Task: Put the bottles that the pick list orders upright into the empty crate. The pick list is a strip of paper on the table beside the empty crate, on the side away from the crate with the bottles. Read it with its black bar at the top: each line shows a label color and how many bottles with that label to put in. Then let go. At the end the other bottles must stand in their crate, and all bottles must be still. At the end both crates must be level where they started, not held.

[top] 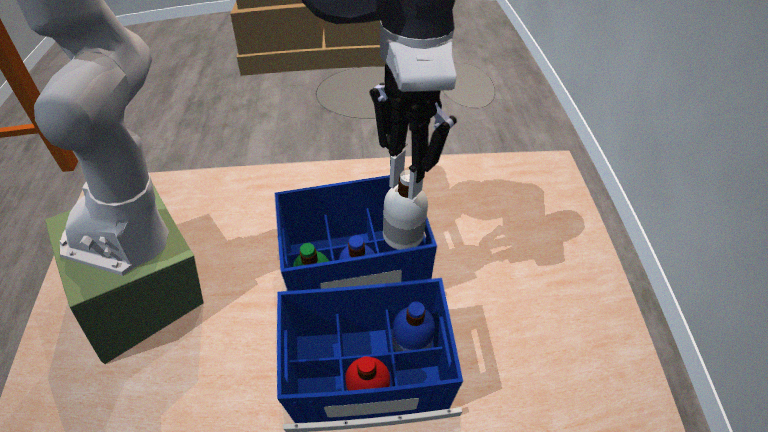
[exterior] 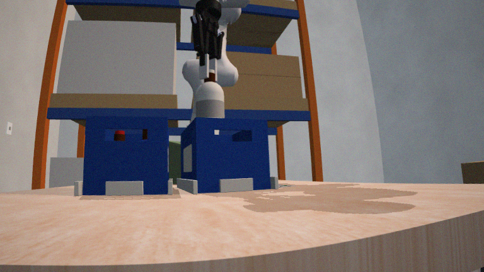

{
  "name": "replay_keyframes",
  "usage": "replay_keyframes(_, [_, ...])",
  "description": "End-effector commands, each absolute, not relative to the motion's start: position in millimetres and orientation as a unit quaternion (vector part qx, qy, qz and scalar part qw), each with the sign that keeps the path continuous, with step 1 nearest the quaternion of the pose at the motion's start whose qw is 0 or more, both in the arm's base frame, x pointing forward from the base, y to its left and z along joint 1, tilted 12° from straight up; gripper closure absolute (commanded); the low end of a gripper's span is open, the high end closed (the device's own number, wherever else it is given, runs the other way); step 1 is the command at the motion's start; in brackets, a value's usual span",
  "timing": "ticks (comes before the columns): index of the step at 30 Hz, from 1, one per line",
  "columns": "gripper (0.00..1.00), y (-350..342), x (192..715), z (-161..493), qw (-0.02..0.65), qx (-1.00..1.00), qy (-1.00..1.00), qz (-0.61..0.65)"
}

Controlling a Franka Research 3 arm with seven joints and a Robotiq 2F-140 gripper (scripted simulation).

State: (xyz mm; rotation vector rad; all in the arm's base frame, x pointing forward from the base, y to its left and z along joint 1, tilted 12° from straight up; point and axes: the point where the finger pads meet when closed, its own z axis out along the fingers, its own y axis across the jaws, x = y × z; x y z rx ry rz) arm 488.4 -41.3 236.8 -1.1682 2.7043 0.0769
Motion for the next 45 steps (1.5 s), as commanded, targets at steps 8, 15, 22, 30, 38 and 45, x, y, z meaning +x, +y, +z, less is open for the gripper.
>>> replay_keyframes(8, [1.0,-39,495,232,0.105,-0.396,0.912,0.023])
replay_keyframes(15, [1.0,-38,497,226,0.105,-0.396,0.912,0.023])
replay_keyframes(22, [1.0,-37,498,219,0.105,-0.396,0.912,0.023])
replay_keyframes(30, [1.0,-36,499,214,0.105,-0.396,0.912,0.023])
replay_keyframes(38, [1.0,-35,500,206,0.105,-0.396,0.912,0.023])
replay_keyframes(45, [1.0,-34,501,201,0.105,-0.396,0.912,0.023])
